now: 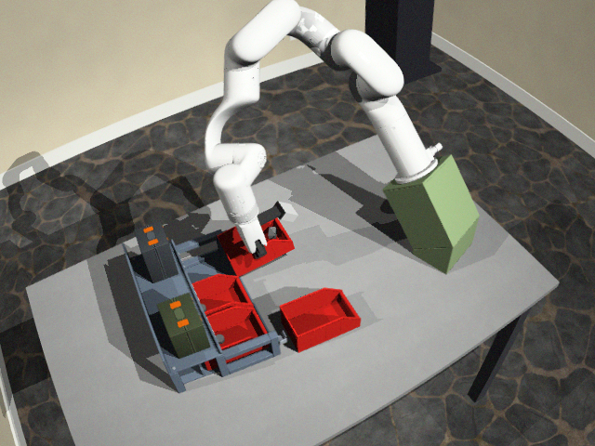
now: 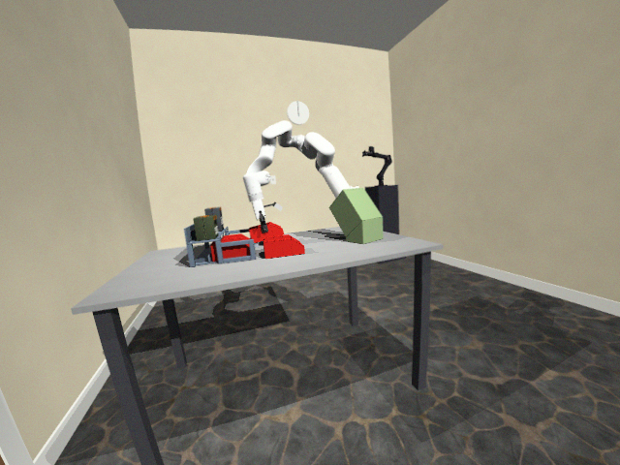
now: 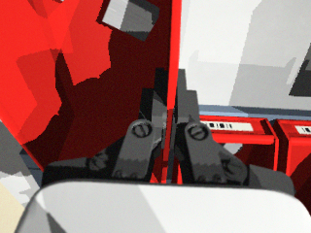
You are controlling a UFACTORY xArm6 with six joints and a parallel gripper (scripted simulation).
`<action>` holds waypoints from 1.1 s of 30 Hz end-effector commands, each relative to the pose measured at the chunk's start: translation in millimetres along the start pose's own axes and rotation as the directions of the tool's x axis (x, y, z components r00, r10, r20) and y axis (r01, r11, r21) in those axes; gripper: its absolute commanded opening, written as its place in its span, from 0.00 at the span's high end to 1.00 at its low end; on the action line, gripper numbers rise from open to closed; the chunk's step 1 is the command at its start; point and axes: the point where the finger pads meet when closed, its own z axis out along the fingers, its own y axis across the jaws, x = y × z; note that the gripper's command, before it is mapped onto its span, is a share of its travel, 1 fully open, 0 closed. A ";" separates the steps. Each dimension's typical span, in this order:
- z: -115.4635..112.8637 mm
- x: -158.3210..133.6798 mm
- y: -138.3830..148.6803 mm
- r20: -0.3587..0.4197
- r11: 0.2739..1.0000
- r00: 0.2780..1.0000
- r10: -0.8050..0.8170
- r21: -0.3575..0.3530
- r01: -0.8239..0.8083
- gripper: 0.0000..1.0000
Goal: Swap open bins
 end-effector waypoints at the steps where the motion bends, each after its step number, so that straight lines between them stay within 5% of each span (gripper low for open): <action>1: -2.0 -6.4 0.1 0.003 1.000 1.000 0.001 -0.001 -0.001 1.00; 33: -7.4 -40.0 0.0 0.002 1.000 1.000 0.001 -0.001 -0.001 1.00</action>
